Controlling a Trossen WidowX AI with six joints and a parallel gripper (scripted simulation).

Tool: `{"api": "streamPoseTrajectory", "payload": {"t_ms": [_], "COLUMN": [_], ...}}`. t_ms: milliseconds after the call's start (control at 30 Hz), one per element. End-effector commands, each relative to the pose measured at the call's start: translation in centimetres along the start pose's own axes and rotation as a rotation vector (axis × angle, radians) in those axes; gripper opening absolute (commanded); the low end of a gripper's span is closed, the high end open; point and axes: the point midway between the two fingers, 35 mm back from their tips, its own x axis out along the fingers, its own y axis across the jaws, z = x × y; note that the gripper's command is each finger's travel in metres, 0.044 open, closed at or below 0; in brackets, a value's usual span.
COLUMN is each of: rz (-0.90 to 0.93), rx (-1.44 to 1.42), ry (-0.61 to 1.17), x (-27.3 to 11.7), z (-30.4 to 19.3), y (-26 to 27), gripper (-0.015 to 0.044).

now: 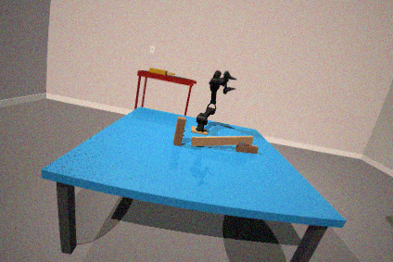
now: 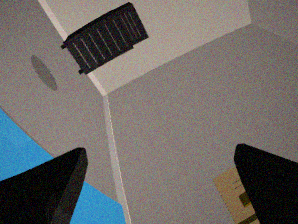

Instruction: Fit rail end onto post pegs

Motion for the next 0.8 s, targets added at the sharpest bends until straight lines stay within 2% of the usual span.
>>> {"api": "streamPoseTrajectory", "payload": {"t_ms": [0,133,400,600,767], "rz": [-0.005,-0.083,-0.137,-0.017,0.199], "rx": [0.005,0.095,0.287,0.390,0.436], "ry": [0.002,0.059,0.323,0.587,0.804], "x": [0.0,0.3,1.6,2.6,3.0], "z": [-0.2,-4.4,-17.4,-27.9,-35.6], "y": [-0.2,-4.5,-9.7,-8.6,-4.7], "gripper": [0.0426,0.0440,0.0440,0.0440,0.0440]}}
